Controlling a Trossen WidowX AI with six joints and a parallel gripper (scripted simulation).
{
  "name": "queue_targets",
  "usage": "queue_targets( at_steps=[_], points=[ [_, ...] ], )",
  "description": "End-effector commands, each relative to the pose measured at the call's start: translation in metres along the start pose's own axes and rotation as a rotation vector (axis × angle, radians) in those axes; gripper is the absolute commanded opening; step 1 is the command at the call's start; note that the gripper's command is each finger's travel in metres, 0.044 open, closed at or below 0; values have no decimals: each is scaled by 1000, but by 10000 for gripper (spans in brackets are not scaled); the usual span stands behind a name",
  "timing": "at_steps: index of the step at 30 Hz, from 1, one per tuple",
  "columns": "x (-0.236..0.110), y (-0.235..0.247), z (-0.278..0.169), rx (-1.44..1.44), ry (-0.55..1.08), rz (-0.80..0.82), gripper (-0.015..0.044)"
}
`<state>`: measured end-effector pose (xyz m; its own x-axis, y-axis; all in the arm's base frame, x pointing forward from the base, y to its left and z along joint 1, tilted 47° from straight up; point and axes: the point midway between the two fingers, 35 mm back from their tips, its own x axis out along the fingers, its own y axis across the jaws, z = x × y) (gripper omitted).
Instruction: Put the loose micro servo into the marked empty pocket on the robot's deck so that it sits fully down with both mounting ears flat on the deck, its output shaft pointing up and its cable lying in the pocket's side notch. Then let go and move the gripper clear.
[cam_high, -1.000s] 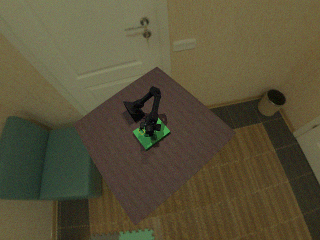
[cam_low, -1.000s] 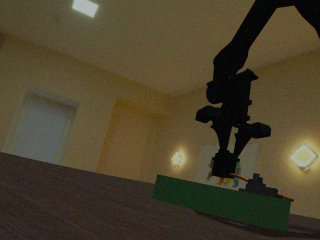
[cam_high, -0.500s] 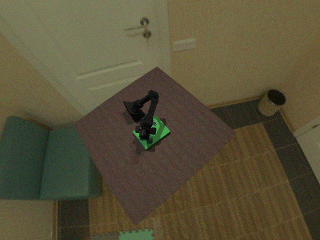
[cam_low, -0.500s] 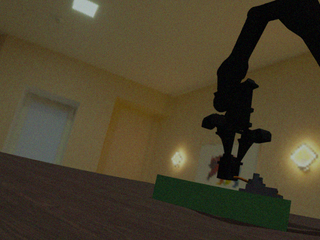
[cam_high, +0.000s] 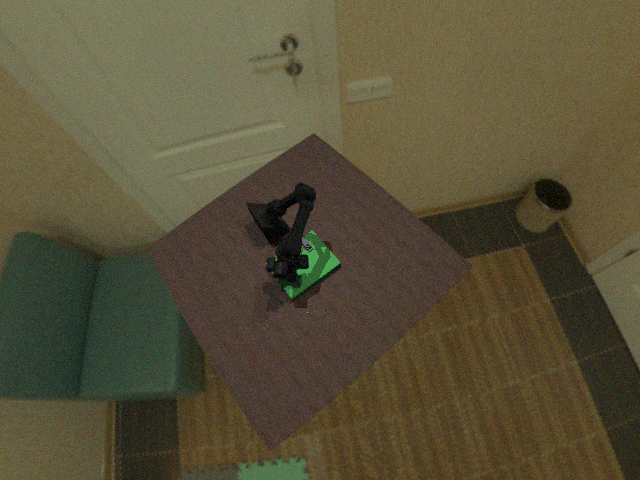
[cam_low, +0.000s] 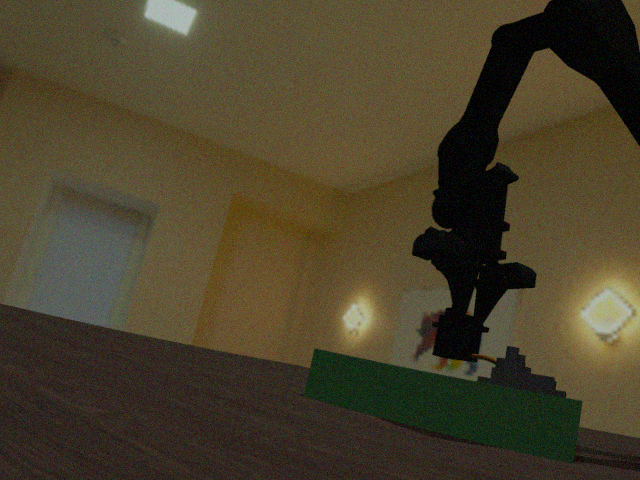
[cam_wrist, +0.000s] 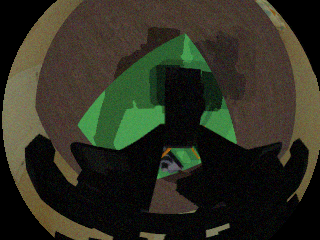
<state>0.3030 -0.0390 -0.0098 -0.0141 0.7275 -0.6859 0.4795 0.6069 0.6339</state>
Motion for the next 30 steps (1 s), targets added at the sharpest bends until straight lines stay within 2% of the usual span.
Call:
queue_targets(
  at_steps=[1,15,22,30],
  points=[
    [-2,-1,2,-124,-7,-4,0],
    [-2,-1,2,-584,-5,-6,0],
    [-2,-3,-2,-590,-5,-6,0],
    [-2,-21,-27,-589,-4,-6,0]
  ],
)
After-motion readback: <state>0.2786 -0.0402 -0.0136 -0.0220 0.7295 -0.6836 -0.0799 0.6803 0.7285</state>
